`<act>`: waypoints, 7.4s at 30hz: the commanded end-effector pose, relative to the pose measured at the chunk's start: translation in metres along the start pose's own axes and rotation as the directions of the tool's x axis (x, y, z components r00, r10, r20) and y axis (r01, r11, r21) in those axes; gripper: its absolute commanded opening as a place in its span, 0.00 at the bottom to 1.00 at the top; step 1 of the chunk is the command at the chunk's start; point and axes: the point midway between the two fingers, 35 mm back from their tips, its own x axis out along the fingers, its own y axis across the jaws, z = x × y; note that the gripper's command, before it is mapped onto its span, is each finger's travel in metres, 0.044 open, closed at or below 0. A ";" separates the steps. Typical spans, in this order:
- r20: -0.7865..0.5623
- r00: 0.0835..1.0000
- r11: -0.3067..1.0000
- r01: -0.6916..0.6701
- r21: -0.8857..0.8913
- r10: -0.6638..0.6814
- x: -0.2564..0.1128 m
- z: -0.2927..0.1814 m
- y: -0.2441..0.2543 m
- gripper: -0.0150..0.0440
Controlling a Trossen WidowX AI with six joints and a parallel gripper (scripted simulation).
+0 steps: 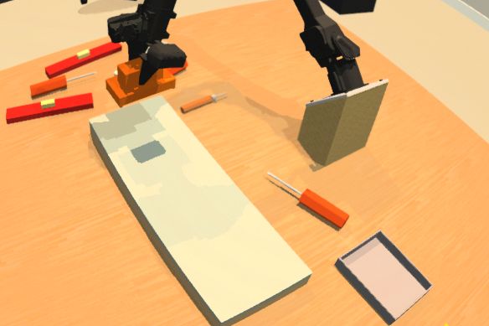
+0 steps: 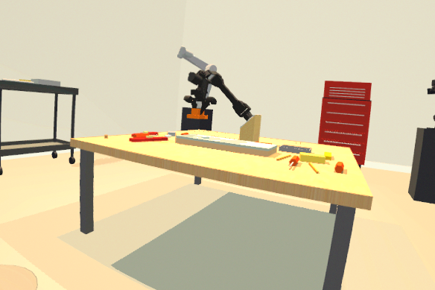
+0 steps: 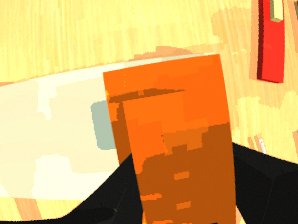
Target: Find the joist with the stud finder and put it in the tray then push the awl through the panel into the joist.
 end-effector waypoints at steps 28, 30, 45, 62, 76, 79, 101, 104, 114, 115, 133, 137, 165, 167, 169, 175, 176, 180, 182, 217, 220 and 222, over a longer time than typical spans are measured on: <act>-0.030 0.942 0.706 -0.270 -0.655 0.333 -0.026 0.017 0.311 0.25; -0.042 0.938 0.670 -0.277 -0.689 0.344 -0.029 0.010 0.330 0.25; -0.152 0.917 0.370 -0.296 -0.881 0.370 -0.040 -0.073 0.454 0.25; -0.256 0.920 0.042 -0.280 -0.959 0.296 -0.028 -0.192 0.535 0.25; -0.255 0.921 0.042 -0.280 -0.959 0.296 0.003 -0.199 0.538 0.25; -0.255 0.921 0.043 -0.279 -0.959 0.296 0.011 -0.201 0.538 0.25; -0.254 0.922 0.043 -0.279 -0.959 0.293 0.060 -0.217 0.537 0.25; -0.254 0.922 0.044 -0.279 -0.959 0.293 0.064 -0.218 0.537 0.25; -0.260 0.922 0.043 -0.283 -0.958 0.289 0.068 -0.221 0.536 0.48; -0.260 0.922 0.043 -0.283 -0.958 0.289 0.068 -0.221 0.536 0.52; -0.257 0.920 0.046 -0.282 -0.958 0.294 -0.007 -0.195 0.535 1.00; -0.242 0.916 0.173 -0.308 -0.936 0.321 -0.007 -0.146 0.500 1.00; -0.249 0.965 0.969 -0.134 -0.206 0.080 0.076 -0.089 0.036 1.00; -0.281 0.959 0.987 -0.085 -0.139 0.043 0.075 -0.111 0.006 1.00; -0.317 0.948 0.997 -0.033 -0.075 0.007 0.072 -0.135 -0.021 1.00; -0.347 0.938 1.000 0.008 -0.030 -0.018 0.068 -0.154 -0.039 1.00; -0.347 0.938 1.000 0.008 -0.030 -0.018 0.068 -0.154 -0.039 1.00; -0.347 0.938 1.000 0.008 -0.030 -0.018 0.068 -0.155 -0.039 1.00; -0.347 0.938 1.000 0.008 -0.030 -0.018 0.067 -0.158 -0.039 1.00; -0.348 0.937 0.999 0.009 -0.031 -0.019 0.107 -0.176 -0.040 1.00; -0.348 0.937 0.999 0.009 -0.032 -0.020 0.111 -0.178 -0.040 1.00; -0.348 0.937 0.999 0.010 -0.032 -0.020 0.113 -0.178 -0.040 1.00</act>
